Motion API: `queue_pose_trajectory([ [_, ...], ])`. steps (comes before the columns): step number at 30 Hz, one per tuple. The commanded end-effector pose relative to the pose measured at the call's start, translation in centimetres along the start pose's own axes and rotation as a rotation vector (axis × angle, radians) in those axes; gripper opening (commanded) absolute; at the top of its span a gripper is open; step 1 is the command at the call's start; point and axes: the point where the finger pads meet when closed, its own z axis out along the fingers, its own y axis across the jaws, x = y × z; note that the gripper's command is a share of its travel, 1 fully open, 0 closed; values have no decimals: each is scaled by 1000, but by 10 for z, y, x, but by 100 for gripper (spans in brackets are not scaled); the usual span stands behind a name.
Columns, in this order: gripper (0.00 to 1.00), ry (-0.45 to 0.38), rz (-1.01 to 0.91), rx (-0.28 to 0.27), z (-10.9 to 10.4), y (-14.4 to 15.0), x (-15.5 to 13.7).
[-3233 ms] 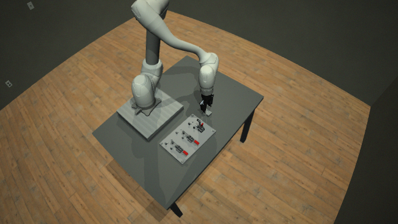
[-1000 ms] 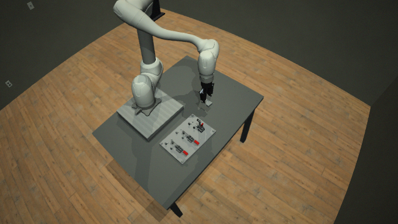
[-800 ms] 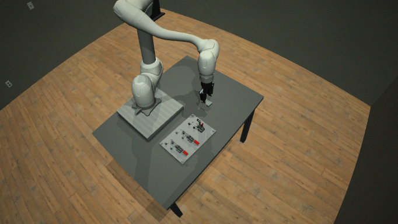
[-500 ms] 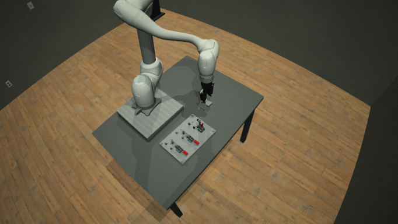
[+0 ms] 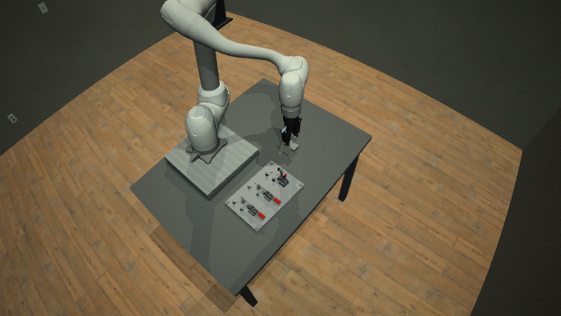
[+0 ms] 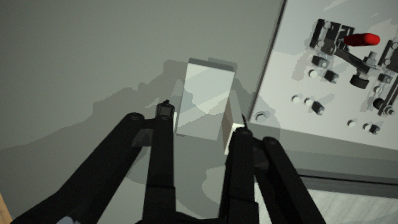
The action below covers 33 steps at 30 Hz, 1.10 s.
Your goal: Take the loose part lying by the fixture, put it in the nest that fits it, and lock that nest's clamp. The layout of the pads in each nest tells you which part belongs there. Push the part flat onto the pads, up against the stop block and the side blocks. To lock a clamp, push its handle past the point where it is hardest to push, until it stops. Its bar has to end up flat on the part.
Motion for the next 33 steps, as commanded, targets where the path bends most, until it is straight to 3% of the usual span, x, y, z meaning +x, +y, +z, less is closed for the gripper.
queue_pose_trajectory([
  [1, 10, 0, 0, 0, 2, 0, 0],
  [33, 10, 0, 0, 0, 22, 0, -4],
])
